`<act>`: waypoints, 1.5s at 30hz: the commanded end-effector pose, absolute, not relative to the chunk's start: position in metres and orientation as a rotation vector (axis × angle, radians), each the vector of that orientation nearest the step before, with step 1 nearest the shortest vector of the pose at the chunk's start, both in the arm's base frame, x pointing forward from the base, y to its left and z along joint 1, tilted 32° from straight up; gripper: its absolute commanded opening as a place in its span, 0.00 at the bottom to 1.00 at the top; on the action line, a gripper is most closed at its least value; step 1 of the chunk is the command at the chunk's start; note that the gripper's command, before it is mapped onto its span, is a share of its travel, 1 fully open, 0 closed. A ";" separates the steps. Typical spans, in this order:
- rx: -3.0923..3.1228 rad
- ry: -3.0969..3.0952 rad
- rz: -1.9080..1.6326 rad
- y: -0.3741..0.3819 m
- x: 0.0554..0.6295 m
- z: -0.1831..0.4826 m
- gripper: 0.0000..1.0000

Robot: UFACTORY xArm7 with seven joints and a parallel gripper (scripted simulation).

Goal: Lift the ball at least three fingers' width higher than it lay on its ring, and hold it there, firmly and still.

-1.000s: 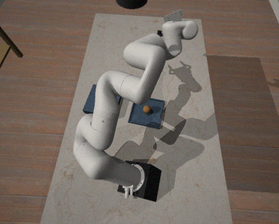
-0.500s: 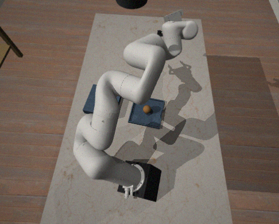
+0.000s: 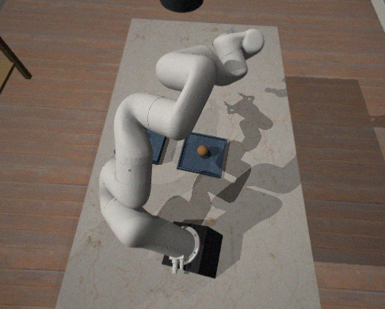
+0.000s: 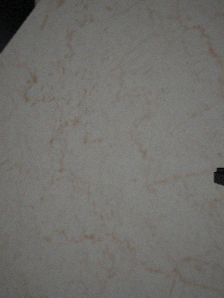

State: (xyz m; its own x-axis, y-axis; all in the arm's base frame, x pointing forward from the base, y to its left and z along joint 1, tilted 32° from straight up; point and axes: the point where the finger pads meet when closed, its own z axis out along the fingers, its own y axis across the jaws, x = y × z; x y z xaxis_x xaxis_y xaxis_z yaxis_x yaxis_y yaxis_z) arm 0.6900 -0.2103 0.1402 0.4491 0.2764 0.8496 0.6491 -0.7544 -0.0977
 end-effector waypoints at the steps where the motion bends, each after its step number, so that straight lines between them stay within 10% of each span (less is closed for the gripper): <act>1: -2.339 -0.989 -1.131 -0.192 0.649 0.133 1.00; 25: -2.106 -1.746 -0.614 -0.102 0.382 0.065 1.00; 45: -2.105 -1.745 -0.616 -0.093 0.385 0.051 1.00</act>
